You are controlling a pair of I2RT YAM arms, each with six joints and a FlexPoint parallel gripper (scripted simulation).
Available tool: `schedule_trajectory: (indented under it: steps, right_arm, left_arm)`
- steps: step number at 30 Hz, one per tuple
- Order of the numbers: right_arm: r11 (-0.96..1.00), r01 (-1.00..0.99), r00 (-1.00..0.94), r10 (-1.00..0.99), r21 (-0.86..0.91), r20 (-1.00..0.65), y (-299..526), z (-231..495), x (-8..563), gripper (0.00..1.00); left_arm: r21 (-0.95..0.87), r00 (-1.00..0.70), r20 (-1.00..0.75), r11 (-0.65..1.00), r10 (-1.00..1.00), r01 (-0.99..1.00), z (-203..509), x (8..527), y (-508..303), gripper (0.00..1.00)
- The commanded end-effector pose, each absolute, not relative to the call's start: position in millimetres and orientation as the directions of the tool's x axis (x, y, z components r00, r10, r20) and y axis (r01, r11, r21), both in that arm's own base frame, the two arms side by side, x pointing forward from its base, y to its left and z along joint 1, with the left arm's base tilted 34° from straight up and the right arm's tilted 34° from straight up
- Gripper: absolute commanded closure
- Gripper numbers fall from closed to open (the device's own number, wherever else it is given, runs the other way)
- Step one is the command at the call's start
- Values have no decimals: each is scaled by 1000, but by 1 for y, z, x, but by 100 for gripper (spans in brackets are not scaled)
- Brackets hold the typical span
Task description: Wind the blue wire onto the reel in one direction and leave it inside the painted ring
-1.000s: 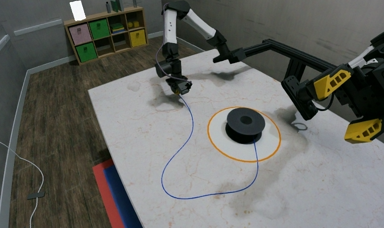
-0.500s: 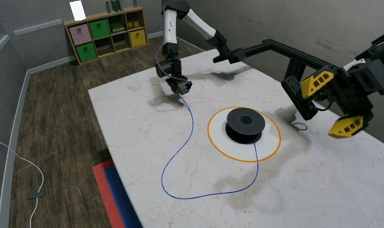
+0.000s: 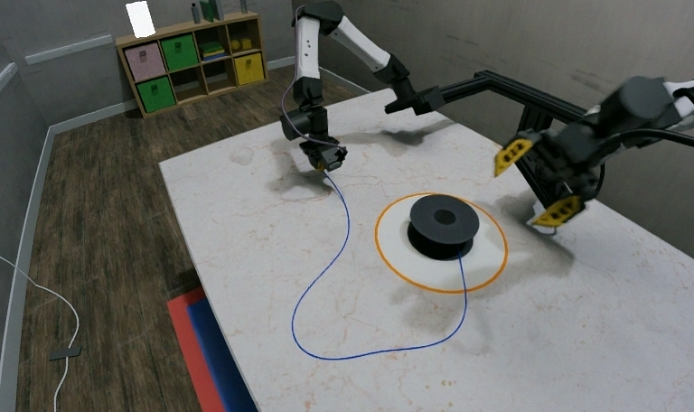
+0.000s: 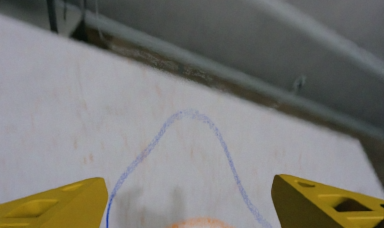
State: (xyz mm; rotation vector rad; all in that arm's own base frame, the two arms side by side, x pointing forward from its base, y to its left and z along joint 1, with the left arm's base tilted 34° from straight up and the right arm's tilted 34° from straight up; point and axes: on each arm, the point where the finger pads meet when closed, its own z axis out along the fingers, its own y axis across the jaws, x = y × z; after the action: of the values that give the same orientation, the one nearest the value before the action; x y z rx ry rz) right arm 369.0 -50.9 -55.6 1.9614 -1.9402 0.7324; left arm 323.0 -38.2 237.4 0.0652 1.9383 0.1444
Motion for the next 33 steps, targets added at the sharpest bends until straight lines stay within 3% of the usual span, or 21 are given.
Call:
schedule_trajectory:
  steps: [1, 19, 33]
  right_arm:
    - [-52, -988, -35, -843, -146, 537, -55, -60, 371, 100]
    - [-52, -988, -35, -843, -146, 537, -55, -60, 371, 100]
    - [-52, -988, -35, -843, -146, 537, -55, -60, 371, 100]
  left_arm:
    - [191, -486, -866, 975, 115, -110, 199, 300, -33, 15]
    - [414, -870, -480, 904, 116, -107, 30, 239, -71, 15]
    - [511, -971, -227, 857, 70, -58, -34, 220, -101, 15]
